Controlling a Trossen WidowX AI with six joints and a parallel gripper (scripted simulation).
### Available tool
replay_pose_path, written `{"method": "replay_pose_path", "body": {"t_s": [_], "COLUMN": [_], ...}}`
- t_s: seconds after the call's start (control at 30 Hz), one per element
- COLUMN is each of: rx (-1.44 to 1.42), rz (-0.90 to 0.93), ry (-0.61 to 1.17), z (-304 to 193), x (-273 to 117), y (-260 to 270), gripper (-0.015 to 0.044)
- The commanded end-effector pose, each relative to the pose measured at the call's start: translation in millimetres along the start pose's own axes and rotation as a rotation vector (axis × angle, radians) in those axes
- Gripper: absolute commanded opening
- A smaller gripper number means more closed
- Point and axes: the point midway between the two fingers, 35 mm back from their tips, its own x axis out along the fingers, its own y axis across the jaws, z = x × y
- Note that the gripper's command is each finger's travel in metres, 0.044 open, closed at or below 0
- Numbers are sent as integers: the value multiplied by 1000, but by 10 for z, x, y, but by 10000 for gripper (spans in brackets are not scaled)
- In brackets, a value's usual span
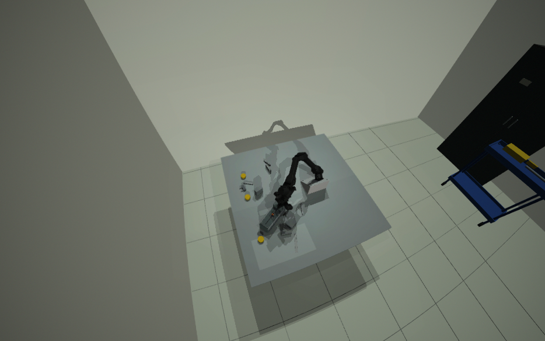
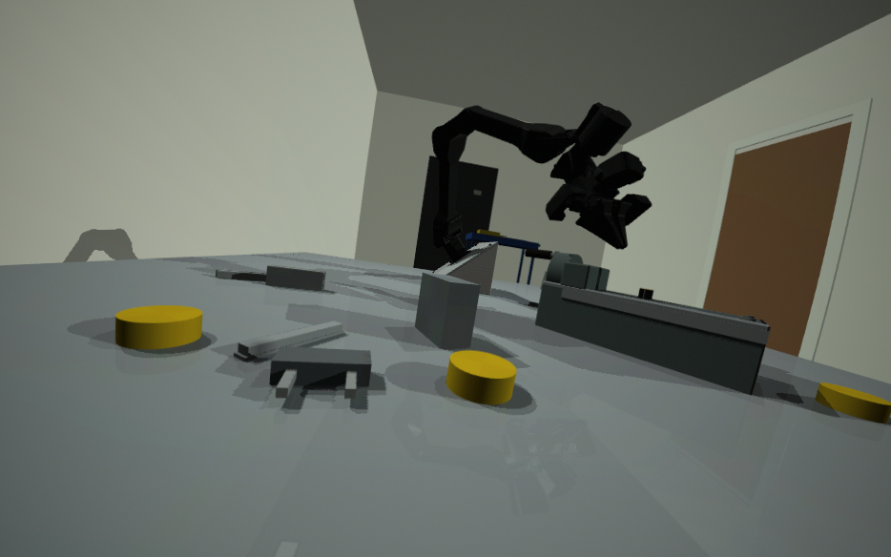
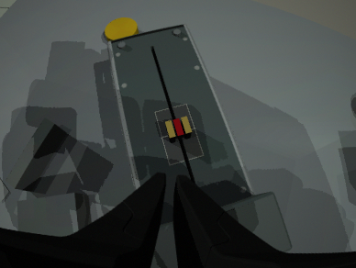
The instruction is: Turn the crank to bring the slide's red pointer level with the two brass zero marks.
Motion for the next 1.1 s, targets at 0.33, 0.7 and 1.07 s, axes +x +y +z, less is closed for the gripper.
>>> {"method": "replay_pose_path", "body": {"t_s": [0.33, 0.7, 1.07], "rx": [0, 0, 0], "rz": [0, 0, 0], "ry": [0, 0, 0], "z": [0, 0, 0], "x": [0, 0, 0], "y": [1, 1, 1], "gripper": [0, 184, 440]}}
